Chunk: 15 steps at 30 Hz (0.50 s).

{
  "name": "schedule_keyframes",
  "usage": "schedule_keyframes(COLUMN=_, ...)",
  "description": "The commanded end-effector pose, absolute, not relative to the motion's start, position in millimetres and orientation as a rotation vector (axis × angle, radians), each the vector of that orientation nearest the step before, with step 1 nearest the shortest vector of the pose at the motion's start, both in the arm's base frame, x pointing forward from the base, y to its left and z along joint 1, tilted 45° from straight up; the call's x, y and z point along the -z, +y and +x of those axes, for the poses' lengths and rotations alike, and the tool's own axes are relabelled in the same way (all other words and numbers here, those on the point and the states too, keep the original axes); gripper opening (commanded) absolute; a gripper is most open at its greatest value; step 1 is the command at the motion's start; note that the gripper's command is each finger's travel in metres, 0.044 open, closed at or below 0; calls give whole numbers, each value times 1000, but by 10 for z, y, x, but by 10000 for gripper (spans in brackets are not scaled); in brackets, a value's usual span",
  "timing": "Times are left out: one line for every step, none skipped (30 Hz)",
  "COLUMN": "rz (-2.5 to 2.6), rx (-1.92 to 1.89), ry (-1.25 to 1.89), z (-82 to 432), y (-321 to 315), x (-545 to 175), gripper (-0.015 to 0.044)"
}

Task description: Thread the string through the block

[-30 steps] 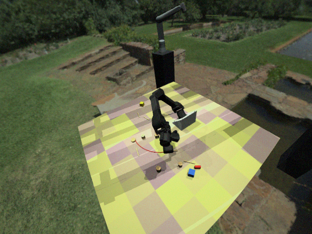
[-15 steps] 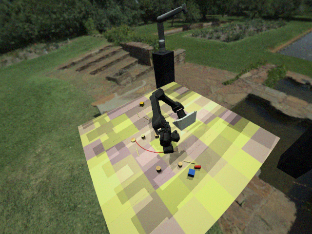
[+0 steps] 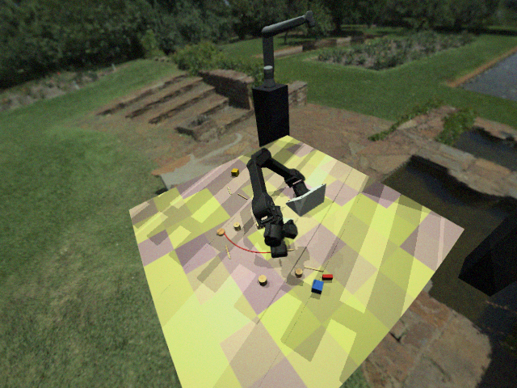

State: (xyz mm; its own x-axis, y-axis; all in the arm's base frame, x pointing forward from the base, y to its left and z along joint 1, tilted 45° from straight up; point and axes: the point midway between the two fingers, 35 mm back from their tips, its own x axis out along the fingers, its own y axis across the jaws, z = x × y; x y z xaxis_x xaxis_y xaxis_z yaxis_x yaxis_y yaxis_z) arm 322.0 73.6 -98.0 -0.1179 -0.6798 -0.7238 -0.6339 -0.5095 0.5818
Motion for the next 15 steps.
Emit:
schedule_keyframes(rz=2053, rx=1736, ry=-1532, z=3205, y=684, x=1032, gripper=125)
schedule_keyframes(rz=2053, rx=1736, ry=-1532, z=3203, y=672, x=1044, gripper=125)
schedule_keyframes(rz=2053, rx=1736, ry=-1532, z=3201, y=661, x=1056, gripper=125)
schedule_keyframes(rz=2053, rx=1736, ry=-1532, z=3199, y=650, x=1067, gripper=125)
schedule_keyframes(rz=2053, rx=1736, ry=-1532, z=3197, y=638, x=1079, gripper=125)
schedule_keyframes(rz=2052, rx=1736, ry=-1532, z=3195, y=627, x=1091, gripper=125)
schedule_keyframes(rz=2052, rx=1736, ry=-1532, z=3193, y=615, x=1102, gripper=125)
schedule_keyframes(rz=2052, rx=1735, ry=-1532, z=3190, y=604, x=1114, gripper=125)
schedule_keyframes(rz=2052, rx=1735, ry=-1532, z=3188, y=593, x=1125, gripper=125)
schedule_keyframes(rz=2052, rx=1735, ry=-1532, z=3185, y=581, x=1137, gripper=125)
schedule_keyframes(rz=2052, rx=1735, ry=-1532, z=3183, y=570, x=1148, gripper=125)
schedule_keyframes(rz=2052, rx=1735, ry=-1532, z=3180, y=558, x=1159, gripper=125)
schedule_keyframes(rz=2052, rx=1735, ry=-1533, z=3178, y=547, x=1171, gripper=125)
schedule_keyframes(rz=2052, rx=1735, ry=-1533, z=3175, y=535, x=1182, gripper=125)
schedule_keyframes(rz=2052, rx=1734, ry=-1533, z=3172, y=524, x=1193, gripper=125)
